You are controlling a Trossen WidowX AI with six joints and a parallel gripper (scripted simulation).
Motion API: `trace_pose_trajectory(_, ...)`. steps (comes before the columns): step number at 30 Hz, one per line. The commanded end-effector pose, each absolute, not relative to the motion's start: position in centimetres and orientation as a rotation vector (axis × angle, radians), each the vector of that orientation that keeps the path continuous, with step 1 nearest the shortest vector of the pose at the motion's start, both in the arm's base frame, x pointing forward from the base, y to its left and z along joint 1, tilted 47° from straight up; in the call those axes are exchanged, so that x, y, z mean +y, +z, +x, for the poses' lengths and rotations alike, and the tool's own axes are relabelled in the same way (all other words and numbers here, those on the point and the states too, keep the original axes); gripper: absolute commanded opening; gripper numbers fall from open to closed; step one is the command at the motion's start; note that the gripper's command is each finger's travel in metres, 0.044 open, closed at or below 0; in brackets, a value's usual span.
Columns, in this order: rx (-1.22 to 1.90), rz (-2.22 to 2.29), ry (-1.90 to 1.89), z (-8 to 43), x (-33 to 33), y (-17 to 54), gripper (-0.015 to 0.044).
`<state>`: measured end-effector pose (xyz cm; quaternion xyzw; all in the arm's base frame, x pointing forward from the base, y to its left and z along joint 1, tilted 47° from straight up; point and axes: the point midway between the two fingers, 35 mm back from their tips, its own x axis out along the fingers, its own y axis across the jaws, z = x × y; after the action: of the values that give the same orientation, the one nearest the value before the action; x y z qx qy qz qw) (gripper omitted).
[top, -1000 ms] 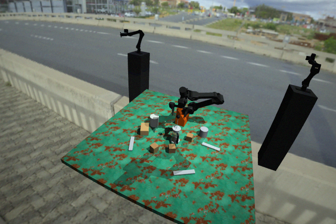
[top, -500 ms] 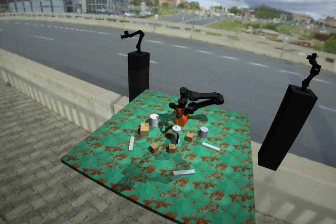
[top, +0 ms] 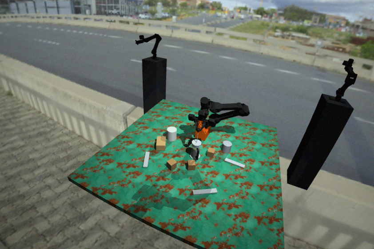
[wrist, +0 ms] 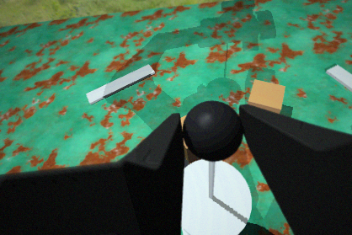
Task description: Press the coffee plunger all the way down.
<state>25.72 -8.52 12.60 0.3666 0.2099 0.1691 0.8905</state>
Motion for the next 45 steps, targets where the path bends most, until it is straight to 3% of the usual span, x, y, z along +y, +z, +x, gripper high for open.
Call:
trace_pose_trajectory(1, 0.452, 0.758, 0.344, 25.8, -8.0, 11.6, 0.0116)
trace_pose_trajectory(45, 0.452, 0.759, 0.341, 27.1, -3.3, 6.4, 0.0116)
